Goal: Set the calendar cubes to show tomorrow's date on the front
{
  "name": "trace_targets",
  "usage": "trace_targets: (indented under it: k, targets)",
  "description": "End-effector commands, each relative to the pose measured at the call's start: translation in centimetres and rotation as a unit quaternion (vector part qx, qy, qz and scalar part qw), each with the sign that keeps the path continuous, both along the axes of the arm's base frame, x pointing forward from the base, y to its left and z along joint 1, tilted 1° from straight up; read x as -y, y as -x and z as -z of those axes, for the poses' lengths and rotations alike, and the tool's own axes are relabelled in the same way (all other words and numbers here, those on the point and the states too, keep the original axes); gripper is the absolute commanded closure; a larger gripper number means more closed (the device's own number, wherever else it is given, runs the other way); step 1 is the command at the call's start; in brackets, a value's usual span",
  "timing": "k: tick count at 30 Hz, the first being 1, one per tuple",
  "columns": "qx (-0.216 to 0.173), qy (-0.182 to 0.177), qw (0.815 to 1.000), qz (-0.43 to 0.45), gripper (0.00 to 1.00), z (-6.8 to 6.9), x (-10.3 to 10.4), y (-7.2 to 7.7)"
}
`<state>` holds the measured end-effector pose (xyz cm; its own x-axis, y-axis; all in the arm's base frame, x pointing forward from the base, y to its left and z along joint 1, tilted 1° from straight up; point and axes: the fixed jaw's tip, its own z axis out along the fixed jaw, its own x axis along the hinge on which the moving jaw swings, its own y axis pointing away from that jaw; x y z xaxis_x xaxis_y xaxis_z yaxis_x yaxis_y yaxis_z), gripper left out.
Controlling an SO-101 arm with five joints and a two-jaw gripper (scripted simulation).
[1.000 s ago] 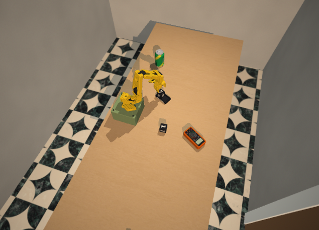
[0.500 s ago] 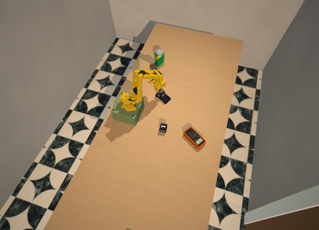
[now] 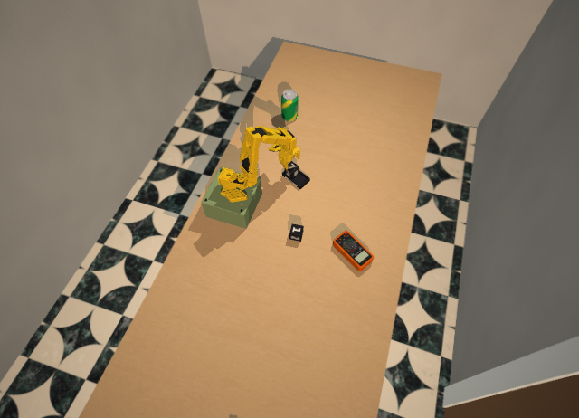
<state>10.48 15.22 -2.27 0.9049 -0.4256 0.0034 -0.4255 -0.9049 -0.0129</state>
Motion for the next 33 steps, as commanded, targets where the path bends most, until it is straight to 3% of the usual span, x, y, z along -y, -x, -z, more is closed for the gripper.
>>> trace_targets:
  k: [1, 18, 33]
  targets:
    - [-0.005, 0.006, 1.0, -0.008, 0.65, 0.7, 0.2, 0.3]
    - [-0.005, 0.006, 1.0, -0.008, 0.65, 3.0, 0.2, 0.3]
    - [-0.005, 0.006, 1.0, -0.008, 0.65, 3.9, 0.3, 0.4]
